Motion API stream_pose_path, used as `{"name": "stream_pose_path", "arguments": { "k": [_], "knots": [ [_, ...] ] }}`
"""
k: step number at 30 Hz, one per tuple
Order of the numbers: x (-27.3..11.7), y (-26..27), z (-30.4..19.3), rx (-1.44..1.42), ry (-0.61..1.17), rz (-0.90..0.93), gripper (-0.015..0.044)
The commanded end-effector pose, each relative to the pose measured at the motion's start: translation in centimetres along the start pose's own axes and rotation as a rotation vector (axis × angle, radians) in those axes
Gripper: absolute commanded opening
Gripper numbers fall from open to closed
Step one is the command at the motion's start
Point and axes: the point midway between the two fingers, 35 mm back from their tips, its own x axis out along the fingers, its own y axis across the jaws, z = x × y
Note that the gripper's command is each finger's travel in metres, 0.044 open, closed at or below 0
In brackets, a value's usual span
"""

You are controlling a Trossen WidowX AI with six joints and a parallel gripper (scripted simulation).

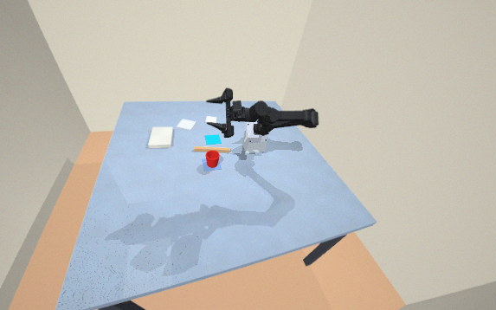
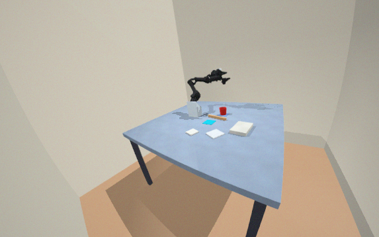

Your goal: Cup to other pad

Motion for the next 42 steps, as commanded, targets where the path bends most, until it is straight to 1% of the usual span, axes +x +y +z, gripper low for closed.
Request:
{"name": "stream_pose_path", "arguments": {
  "k": [1, 3, 6, 9, 10, 15, 17, 20, 23, 42],
  "knots": [
    [0.2, 0.1, -0.3, 0.007, 0.015, 0.006, 0.0374],
    [1.2, 0.8, -2.9, 0.069, 0.138, 0.051, 0.0321],
    [2.4, 2.3, -9.0, 0.236, 0.429, 0.126, 0.0243],
    [2.2, 3.7, -14.0, 0.412, 0.701, 0.154, 0.0164],
    [1.8, 4.2, -15.7, 0.480, 0.799, 0.155, 0.0148],
    [-1.5, 6.7, -22.1, 0.860, 1.295, 0.068, 0.0148],
    [-3.1, 7.6, -23.7, 1.020, 1.490, -0.011, 0.0148],
    [-5.4, 8.9, -25.2, 1.258, 1.766, -0.179, 0.0148],
    [-6.1, 9.3, -25.3, 1.327, 1.843, -0.240, 0.0148],
    [-6.5, 9.5, -25.4, 1.327, 1.843, -0.241, 0.0148]
  ]
}}
